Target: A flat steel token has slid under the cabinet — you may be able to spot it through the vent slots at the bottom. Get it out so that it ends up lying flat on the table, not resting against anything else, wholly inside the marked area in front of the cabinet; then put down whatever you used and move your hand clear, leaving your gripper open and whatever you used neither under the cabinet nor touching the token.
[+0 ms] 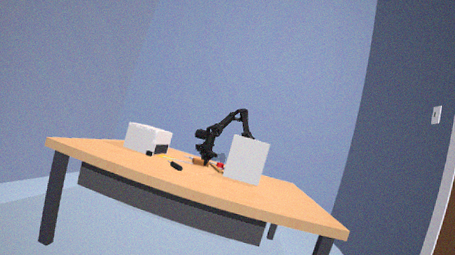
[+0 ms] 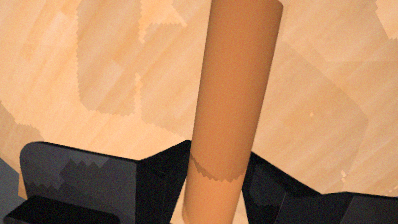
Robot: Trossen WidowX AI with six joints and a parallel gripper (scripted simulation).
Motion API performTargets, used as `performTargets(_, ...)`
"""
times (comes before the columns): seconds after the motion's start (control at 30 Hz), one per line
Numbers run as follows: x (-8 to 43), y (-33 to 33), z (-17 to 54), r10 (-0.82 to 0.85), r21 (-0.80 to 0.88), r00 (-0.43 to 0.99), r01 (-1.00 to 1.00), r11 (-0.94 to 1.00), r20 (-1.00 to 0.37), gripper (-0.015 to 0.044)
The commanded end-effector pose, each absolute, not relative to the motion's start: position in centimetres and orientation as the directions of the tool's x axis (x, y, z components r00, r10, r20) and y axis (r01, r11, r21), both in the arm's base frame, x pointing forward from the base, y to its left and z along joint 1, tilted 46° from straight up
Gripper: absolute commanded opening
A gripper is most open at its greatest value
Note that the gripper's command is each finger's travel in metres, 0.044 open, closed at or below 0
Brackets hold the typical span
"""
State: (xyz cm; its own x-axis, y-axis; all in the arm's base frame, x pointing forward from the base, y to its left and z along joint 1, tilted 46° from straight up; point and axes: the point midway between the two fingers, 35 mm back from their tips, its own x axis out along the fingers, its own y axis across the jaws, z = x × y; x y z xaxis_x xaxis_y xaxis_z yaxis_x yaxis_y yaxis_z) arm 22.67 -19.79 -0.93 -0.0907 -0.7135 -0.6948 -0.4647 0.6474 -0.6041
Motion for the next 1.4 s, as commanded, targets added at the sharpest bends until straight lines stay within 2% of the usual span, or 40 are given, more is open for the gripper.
performTargets(0.0, 22.8, -20.3, -0.2, -0.717, -0.611, -0.085, -0.46, 0.644, -0.692, 0.0)
performTargets(1.37, 21.7, -24.3, 4.1, -0.719, -0.613, -0.085, -0.46, 0.642, -0.689, 0.0)
